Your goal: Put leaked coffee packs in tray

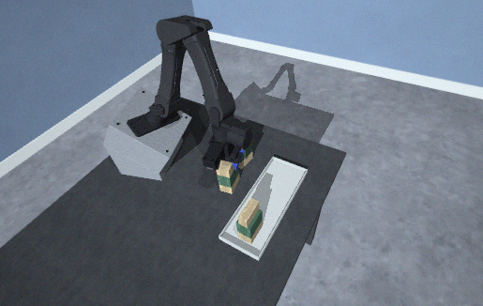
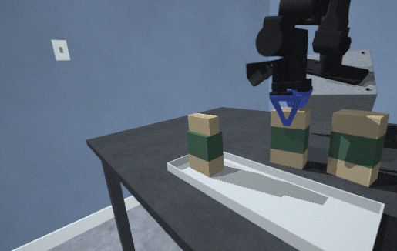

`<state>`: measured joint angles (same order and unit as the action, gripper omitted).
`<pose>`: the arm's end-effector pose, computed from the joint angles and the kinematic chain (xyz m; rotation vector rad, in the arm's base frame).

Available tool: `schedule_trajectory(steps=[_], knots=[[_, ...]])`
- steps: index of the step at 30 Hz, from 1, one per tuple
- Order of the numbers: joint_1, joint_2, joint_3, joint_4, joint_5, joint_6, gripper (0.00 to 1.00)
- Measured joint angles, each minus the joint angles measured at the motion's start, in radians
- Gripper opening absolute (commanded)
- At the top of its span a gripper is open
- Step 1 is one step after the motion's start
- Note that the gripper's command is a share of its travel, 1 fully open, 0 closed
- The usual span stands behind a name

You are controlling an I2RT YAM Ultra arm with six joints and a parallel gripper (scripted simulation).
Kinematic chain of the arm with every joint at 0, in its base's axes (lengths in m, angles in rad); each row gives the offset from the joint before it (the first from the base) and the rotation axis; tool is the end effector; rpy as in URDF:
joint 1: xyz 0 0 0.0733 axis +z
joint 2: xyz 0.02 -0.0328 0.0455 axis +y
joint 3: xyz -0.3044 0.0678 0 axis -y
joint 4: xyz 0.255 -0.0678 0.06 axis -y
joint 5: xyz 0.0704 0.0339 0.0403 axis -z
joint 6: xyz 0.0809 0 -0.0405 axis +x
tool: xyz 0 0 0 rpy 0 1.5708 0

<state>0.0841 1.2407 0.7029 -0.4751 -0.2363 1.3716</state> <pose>0.2472 0.0410 0.2011 1.5905 2.2768 0.7749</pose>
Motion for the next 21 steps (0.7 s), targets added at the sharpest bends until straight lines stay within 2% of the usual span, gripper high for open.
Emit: schedule_trajectory(steps=[21], knots=[[0.000, 0.010, 0.000, 0.037, 0.005, 0.007, 0.79]])
